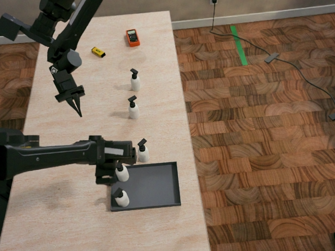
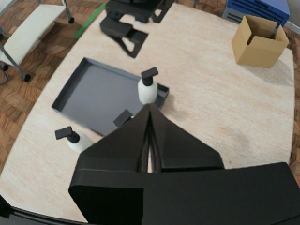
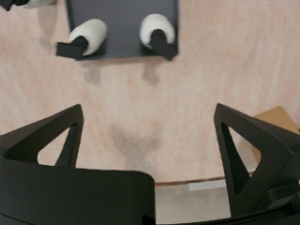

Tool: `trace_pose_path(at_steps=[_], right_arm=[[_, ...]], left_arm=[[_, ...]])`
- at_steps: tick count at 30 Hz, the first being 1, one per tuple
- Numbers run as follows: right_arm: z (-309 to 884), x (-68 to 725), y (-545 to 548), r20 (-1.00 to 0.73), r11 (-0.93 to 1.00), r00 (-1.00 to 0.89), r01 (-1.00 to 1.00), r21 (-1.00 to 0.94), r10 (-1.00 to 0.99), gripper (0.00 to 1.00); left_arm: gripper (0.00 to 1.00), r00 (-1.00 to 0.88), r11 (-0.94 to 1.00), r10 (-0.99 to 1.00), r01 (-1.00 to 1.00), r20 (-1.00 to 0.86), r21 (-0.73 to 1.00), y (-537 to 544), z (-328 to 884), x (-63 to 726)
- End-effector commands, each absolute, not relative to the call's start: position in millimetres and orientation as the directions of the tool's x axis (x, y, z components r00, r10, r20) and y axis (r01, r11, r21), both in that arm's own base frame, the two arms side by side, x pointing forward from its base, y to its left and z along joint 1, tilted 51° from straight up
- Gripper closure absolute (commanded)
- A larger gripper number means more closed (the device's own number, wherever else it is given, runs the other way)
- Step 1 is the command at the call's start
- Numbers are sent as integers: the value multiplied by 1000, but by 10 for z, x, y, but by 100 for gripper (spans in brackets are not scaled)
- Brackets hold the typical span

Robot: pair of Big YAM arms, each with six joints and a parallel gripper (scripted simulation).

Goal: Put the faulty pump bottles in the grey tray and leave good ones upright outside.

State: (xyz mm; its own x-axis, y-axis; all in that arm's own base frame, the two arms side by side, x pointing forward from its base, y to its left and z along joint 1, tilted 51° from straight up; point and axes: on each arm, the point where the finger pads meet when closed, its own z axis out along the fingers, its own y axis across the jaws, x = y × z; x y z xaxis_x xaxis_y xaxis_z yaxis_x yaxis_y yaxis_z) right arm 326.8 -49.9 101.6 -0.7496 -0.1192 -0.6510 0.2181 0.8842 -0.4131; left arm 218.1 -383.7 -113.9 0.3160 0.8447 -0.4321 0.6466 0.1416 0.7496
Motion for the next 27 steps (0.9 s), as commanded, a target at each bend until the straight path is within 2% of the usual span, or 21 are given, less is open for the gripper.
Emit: trace_pose_path(at_steps=[1,6,21,27], right_arm=[[940,3434,-92,-693,904,-719,265,-334,-46,0],[750,3484,314,-681,901,-731,271,-337,-35,0],[-82,3907,2507,-660,886,-743,224,-405,-114,0],[-273,3999,3001,-653,884,-745,208,-419,-135,0]], left_arm=[[100,320,148,838,646,-442,749,-3902,-1119,2188],[100,320,148,838,646,-442,749,-3902,-1119,2188],[100,320,148,838,646,-442,749,-3902,-1119,2188],[100,320,148,838,646,-442,749,-3902,-1119,2188]])
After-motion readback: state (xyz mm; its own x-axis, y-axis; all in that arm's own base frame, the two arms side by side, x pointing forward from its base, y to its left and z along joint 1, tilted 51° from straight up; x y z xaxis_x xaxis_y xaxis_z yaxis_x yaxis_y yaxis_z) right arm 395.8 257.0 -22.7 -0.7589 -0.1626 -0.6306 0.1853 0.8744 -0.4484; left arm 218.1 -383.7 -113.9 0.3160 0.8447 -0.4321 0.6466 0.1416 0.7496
